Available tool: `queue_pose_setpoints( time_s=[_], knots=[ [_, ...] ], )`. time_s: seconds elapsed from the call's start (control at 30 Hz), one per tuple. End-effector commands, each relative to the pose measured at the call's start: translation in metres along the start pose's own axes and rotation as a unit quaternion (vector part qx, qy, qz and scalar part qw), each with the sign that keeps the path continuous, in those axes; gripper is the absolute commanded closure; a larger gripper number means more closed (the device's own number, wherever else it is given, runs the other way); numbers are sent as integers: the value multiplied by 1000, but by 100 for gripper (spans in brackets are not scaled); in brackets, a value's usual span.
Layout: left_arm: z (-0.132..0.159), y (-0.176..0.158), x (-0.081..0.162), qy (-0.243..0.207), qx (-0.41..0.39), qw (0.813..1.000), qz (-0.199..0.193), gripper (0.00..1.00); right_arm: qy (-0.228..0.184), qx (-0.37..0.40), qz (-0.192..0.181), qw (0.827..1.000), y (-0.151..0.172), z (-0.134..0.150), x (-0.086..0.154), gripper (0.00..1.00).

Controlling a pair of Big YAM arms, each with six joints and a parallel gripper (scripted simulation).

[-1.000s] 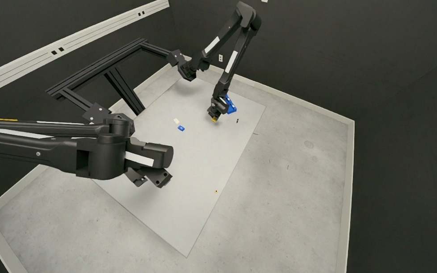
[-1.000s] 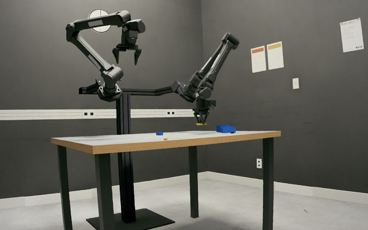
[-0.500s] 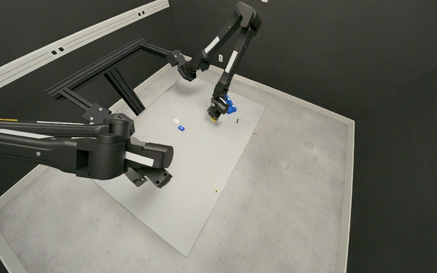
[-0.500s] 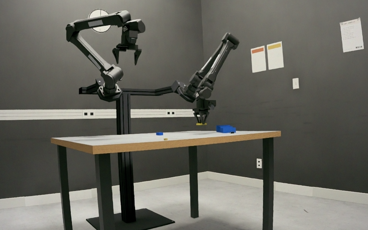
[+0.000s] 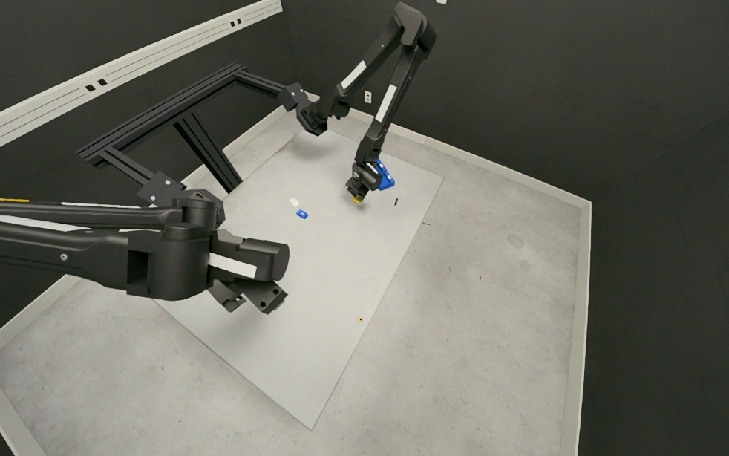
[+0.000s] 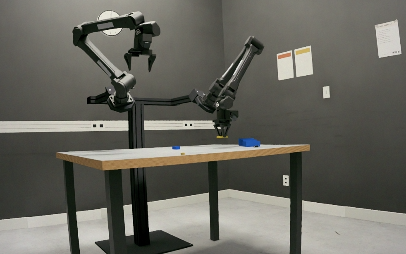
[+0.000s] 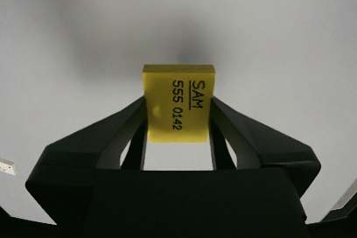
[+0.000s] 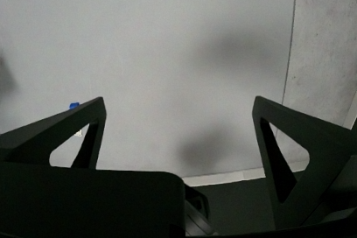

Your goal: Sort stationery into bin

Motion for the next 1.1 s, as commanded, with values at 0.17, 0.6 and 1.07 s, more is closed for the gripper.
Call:
queue_pose_setpoints(
  time_s=[0.17, 0.6, 1.07],
  knots=[
    [1, -3, 2, 2, 2, 1000, 2, 66, -17, -13, -4, 1000, -8, -10, 14, 0],
    [1, -4, 2, 2, 2, 1000, 2, 66, -17, -13, -4, 1000, -8, -10, 14, 0],
    [1, -3, 3, 2, 2, 1000, 2, 66, -17, -13, -4, 1000, -8, -10, 14, 0]
  ],
)
Point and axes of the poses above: on each arm, the point where the finger pads meet when closed, its own x axis back along the fingers, its own y axis across the jaws, z = x × y, the point moved 1 cm from there along x, back along the fingers, and after that the axes turned 12 degrees about x, right-handed, at the moved point
